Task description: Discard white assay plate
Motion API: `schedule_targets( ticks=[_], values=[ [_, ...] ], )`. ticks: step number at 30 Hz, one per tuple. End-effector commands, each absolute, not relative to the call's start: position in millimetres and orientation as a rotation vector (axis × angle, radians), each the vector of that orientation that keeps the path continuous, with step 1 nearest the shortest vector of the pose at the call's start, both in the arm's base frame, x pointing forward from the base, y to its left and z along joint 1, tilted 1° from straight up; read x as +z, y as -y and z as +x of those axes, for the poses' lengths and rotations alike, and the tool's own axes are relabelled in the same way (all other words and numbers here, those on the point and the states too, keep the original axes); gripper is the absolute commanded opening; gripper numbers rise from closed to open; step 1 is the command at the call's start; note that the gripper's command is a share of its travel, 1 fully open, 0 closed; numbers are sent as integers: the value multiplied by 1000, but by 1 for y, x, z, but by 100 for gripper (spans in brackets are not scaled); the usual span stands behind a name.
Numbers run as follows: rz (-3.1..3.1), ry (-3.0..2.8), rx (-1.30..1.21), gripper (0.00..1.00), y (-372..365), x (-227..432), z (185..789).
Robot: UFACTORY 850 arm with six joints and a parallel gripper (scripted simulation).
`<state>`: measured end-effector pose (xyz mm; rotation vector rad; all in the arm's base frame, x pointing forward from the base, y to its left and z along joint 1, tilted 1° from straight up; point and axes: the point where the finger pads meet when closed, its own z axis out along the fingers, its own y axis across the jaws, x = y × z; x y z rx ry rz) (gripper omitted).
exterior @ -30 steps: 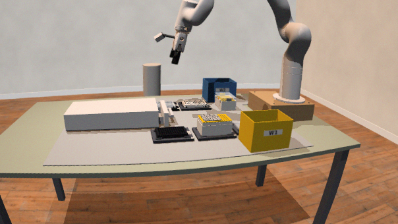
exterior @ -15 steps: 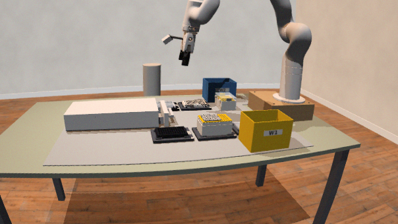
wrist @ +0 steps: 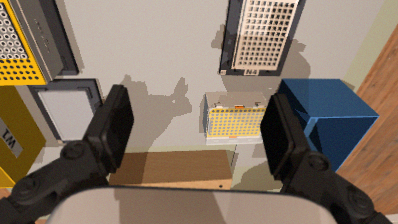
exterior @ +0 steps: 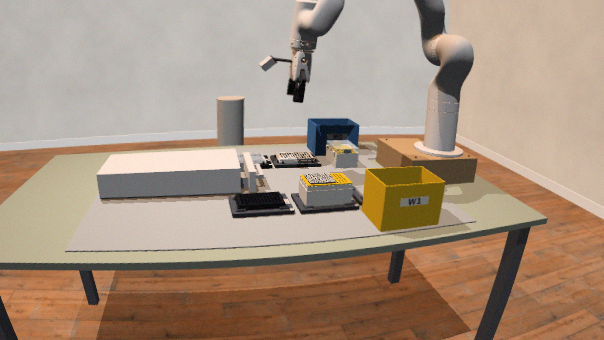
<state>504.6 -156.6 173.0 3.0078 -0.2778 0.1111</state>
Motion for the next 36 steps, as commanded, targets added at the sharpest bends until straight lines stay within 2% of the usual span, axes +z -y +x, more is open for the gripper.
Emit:
schedule_targets(
  ticks=[1,21,36],
  values=[
    [3043,284,79,100,140,173,491],
    [3121,298,-7,100,82,167,434],
    [3121,298,-7,100,82,167,434]
  ],
)
